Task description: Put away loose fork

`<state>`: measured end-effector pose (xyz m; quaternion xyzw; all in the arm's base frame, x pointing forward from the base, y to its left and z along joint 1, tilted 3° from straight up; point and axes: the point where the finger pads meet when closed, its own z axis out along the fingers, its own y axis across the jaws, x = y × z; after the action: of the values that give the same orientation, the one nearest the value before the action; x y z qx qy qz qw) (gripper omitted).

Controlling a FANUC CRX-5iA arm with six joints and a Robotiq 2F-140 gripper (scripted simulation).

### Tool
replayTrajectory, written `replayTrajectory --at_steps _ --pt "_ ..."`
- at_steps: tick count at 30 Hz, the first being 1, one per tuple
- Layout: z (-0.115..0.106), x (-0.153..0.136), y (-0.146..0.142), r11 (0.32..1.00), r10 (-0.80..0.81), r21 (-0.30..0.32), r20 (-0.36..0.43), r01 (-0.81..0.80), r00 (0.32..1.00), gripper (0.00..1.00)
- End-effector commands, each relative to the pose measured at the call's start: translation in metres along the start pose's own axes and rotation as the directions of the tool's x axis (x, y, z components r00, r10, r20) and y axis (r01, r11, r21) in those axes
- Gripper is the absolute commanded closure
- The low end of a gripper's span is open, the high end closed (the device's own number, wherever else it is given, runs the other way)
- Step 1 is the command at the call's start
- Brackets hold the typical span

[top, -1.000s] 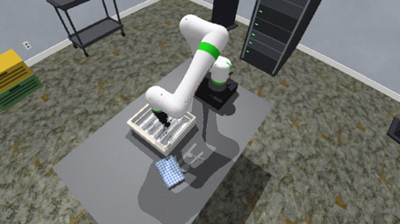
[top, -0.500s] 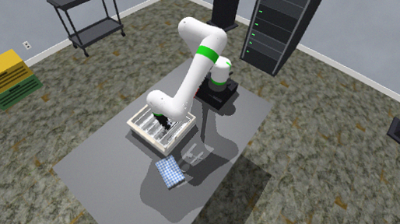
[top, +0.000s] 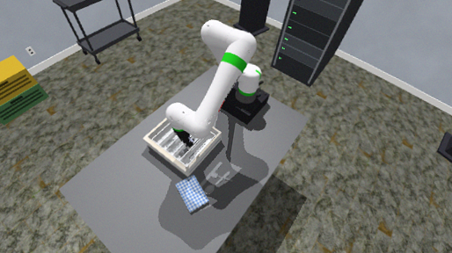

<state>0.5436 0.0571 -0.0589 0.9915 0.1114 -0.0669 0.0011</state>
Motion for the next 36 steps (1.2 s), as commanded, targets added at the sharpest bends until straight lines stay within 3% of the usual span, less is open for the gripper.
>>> replayTrajectory --at_steps 1,19,20,36 --pt "0.0013 -0.0001 -0.0001 1.000 0.001 0.000 0.001 -0.001 1.000 0.98" --pt "0.0013 -0.0001 -0.0001 1.000 0.001 0.000 0.001 -0.001 1.000 0.98" --pt "0.0013 -0.0001 -0.0001 1.000 0.001 0.000 0.001 -0.001 1.000 0.86" --pt "0.0013 -0.0001 -0.0001 1.000 0.001 0.000 0.001 -0.001 1.000 0.86"
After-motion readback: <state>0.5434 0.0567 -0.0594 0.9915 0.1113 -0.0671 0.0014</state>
